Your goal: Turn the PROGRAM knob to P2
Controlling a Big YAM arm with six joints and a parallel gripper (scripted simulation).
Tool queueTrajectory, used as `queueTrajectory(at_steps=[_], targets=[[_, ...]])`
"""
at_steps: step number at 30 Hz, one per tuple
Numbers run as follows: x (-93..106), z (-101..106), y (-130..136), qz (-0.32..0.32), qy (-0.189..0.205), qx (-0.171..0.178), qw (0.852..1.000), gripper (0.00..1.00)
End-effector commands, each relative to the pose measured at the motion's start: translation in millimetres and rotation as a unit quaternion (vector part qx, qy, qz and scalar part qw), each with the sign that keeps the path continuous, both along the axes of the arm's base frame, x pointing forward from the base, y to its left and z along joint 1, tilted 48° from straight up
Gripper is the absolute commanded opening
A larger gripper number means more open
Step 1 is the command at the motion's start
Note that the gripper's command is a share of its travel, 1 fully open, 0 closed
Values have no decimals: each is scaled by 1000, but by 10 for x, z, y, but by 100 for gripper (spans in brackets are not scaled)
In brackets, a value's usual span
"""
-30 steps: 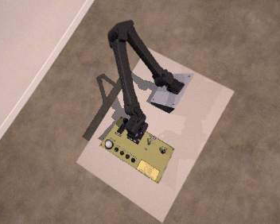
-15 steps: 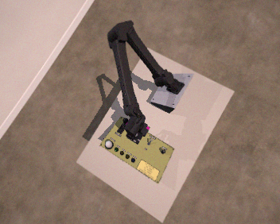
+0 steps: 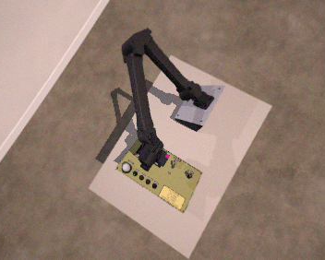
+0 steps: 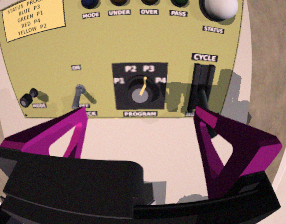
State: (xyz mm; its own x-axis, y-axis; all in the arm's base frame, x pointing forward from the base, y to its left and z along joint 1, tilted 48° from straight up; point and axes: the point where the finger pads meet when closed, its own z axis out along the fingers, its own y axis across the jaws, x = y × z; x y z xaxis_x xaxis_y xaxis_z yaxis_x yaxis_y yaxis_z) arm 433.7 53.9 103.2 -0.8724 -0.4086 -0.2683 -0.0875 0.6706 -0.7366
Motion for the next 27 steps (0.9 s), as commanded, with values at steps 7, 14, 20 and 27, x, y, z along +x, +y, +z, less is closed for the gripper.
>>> queueTrajectory(at_steps=[7,14,20,27], targets=[[339,183,266,6,-16,8,1000,100],[343,146,268,6,-10,5,1000,100],[323,137,259,6,-10,5,1000,100],[323,137,259,6,-10,5,1000,100]])
